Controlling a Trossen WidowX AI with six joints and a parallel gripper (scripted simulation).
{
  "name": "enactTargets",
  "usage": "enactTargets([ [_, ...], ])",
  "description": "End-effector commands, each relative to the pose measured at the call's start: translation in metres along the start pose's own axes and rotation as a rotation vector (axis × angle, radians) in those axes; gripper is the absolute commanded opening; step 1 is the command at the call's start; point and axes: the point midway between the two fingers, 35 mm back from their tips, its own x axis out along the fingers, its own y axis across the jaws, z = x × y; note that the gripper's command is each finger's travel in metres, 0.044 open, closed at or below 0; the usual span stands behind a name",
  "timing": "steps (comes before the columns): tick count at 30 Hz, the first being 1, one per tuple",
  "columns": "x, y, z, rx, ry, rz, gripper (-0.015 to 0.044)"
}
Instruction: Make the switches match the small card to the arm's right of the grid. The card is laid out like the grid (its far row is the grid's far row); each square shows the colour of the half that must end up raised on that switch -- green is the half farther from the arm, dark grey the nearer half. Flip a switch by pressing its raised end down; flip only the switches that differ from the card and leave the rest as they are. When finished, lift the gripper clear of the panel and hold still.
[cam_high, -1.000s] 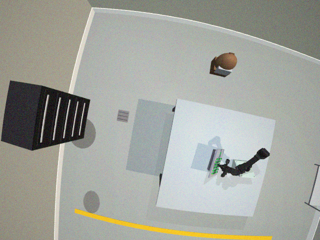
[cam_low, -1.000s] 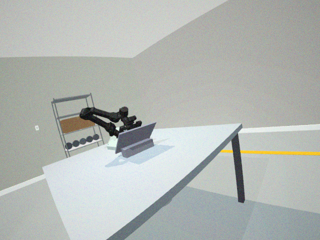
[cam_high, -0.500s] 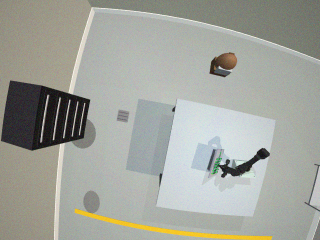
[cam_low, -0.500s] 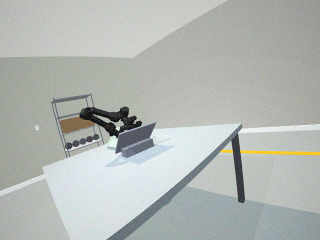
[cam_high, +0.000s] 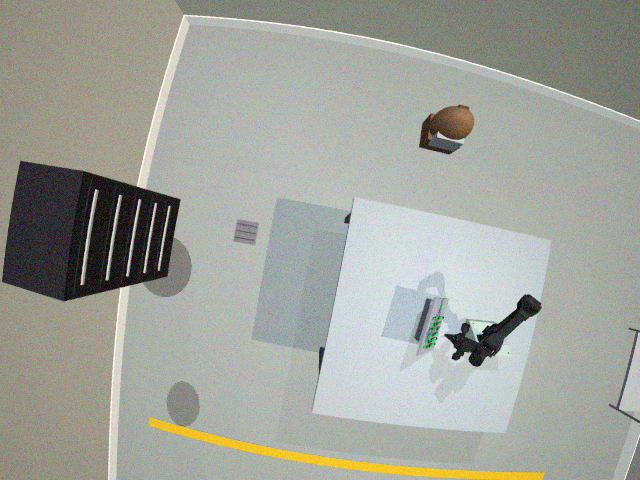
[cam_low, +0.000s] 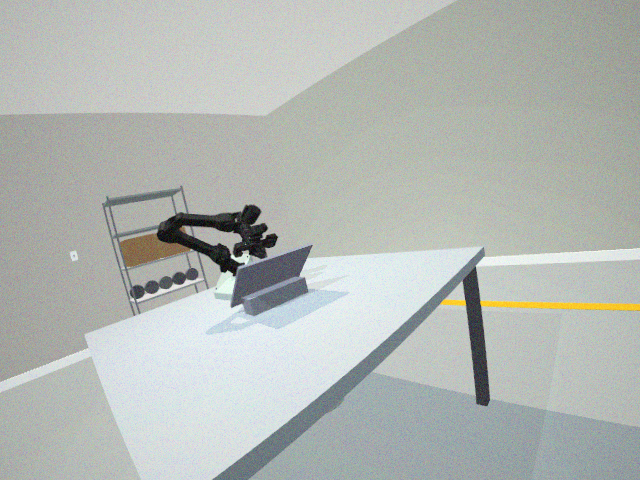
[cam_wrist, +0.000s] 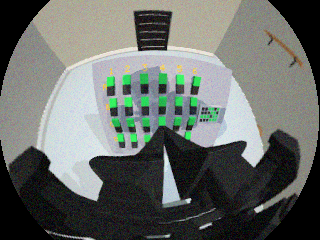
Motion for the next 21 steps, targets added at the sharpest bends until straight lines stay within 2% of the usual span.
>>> enactTargets([
  [1, -0.010, -0.005, 0.006, 0.022, -0.016, -0.010, 0.0000],
  [13, -0.009, -0.037, 0.006, 0.021, -0.015, -0.010, 0.0000],
  [18, 0.020, -0.037, 0.005, 0.022, -0.037, -0.009, 0.0000],
  [21, 0.025, -0.038, 0.005, 0.021, -0.043, -0.013, 0.0000],
])
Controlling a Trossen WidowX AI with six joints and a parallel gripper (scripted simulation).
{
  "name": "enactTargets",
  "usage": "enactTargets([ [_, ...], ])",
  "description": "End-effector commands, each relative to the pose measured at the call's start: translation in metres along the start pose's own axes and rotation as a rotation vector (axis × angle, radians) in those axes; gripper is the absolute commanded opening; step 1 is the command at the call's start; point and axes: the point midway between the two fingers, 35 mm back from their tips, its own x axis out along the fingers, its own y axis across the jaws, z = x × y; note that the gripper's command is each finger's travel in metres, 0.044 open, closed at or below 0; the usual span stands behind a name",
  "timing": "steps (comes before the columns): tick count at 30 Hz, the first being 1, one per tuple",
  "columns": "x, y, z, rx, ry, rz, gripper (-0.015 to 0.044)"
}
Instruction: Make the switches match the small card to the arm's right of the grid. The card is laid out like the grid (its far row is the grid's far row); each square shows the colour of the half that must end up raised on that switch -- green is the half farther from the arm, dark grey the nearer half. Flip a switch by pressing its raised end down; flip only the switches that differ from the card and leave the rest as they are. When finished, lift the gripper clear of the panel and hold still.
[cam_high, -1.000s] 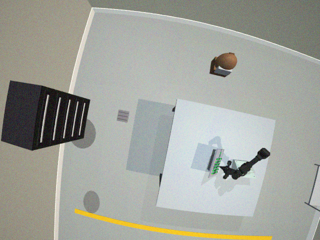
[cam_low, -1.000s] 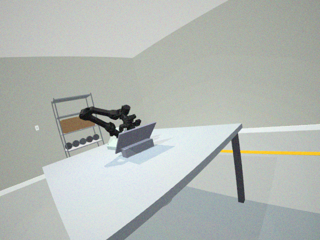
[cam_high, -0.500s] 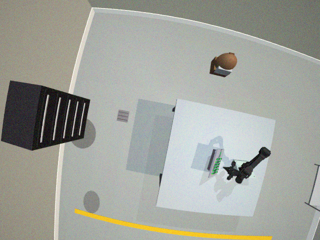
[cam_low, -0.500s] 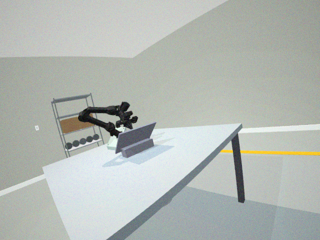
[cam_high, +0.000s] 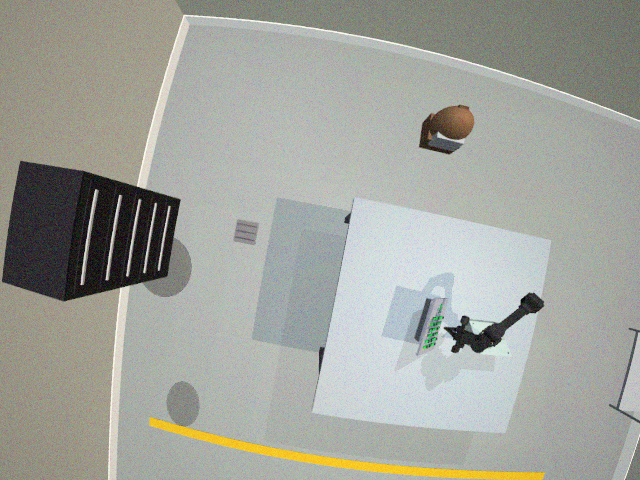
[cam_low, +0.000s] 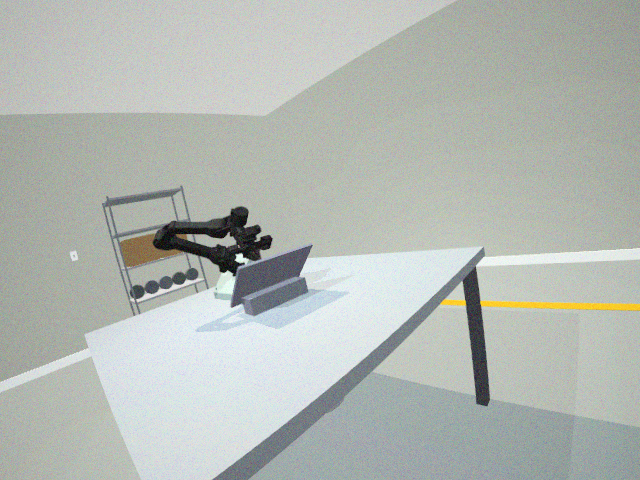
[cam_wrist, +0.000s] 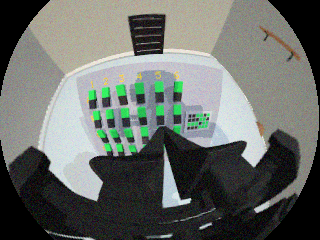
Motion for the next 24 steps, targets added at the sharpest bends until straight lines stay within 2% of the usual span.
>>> enactTargets([
  [1, 0.014, -0.002, -0.006, -0.019, -0.008, -0.003, 0.0000],
  [24, 0.025, -0.002, -0.006, -0.019, -0.009, -0.004, 0.0000],
])
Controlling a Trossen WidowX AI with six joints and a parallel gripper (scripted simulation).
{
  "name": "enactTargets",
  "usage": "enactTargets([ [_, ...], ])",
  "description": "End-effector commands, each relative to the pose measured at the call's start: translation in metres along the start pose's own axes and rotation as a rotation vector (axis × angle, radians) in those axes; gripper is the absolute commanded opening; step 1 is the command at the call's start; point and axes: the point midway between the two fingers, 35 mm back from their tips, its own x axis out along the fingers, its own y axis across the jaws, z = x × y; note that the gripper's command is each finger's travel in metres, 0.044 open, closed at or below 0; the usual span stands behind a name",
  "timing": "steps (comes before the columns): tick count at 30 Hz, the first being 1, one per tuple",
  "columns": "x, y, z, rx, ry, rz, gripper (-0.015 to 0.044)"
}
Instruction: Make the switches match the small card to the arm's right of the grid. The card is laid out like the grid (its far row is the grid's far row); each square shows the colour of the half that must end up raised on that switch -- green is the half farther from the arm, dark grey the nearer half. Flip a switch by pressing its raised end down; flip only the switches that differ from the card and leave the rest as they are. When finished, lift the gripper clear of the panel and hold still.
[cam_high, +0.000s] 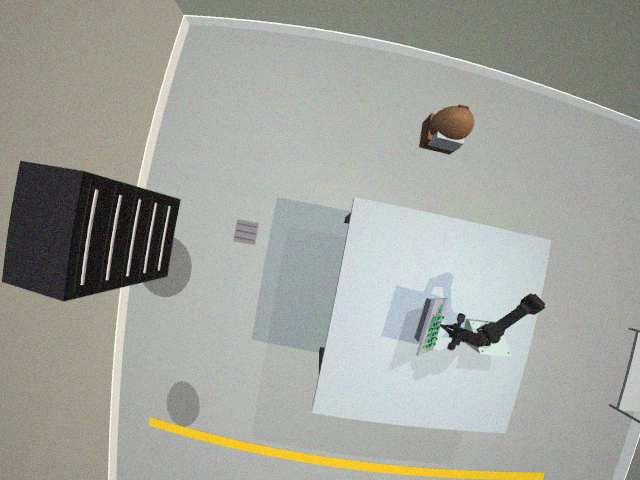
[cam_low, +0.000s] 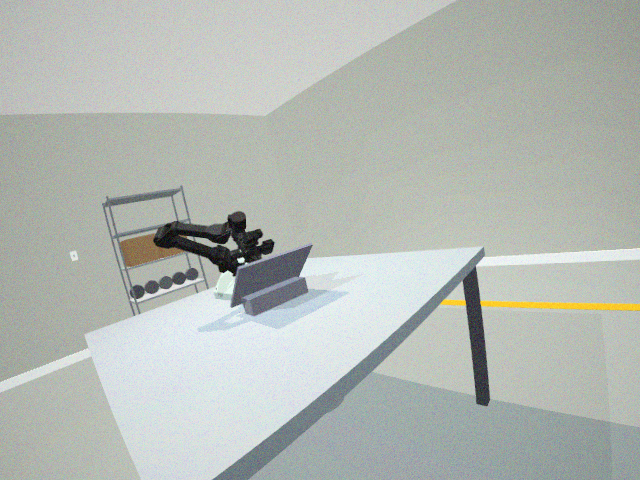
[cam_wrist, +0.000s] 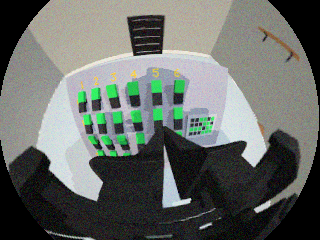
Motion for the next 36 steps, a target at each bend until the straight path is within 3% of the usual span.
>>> enactTargets([
  [1, 0.004, 0.003, -0.005, -0.018, 0.009, 0.006, 0.0000],
  [36, 0.016, 0.003, -0.006, -0.018, 0.010, 0.006, 0.0000],
])
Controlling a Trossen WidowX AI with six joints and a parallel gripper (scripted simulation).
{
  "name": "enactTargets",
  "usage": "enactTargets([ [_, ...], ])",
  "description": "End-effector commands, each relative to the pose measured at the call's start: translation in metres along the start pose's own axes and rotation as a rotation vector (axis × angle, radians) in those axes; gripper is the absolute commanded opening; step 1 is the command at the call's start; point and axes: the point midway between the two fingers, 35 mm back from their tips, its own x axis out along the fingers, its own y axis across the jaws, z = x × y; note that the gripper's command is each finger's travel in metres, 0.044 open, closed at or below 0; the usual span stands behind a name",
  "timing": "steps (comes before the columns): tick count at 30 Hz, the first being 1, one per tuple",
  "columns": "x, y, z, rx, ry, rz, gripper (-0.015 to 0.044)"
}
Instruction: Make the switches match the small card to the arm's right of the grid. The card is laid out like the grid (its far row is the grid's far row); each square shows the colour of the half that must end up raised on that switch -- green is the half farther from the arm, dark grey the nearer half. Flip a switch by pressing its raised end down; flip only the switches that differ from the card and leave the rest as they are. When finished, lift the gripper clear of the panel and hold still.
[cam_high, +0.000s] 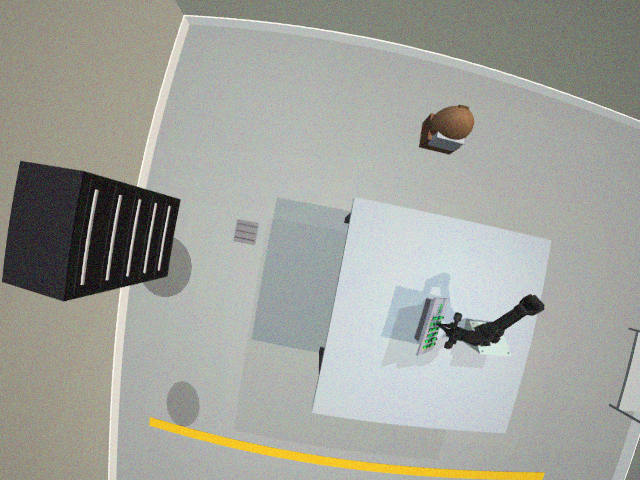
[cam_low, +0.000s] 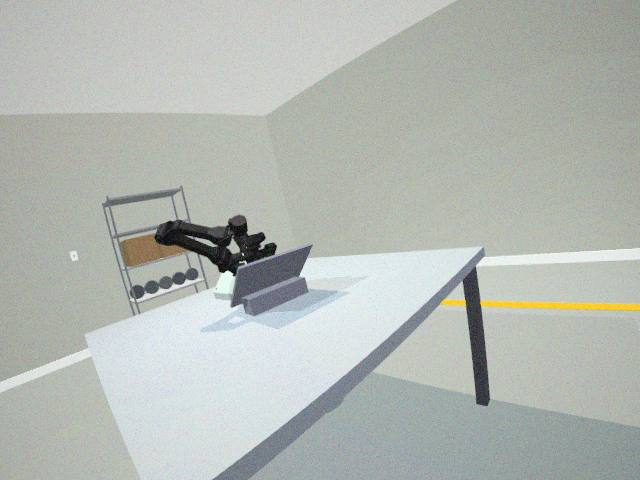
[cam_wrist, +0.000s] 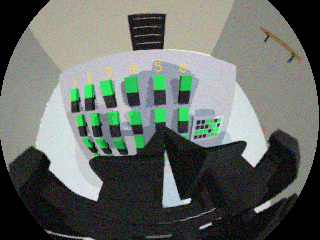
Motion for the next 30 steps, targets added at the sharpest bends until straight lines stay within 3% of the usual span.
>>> enactTargets([
  [1, 0.0002, 0.0014, -0.0019, -0.009, 0.002, 0.006, 0.0000],
  [30, 0.0041, 0.0014, -0.0020, -0.009, 0.002, 0.006, 0.0000],
])
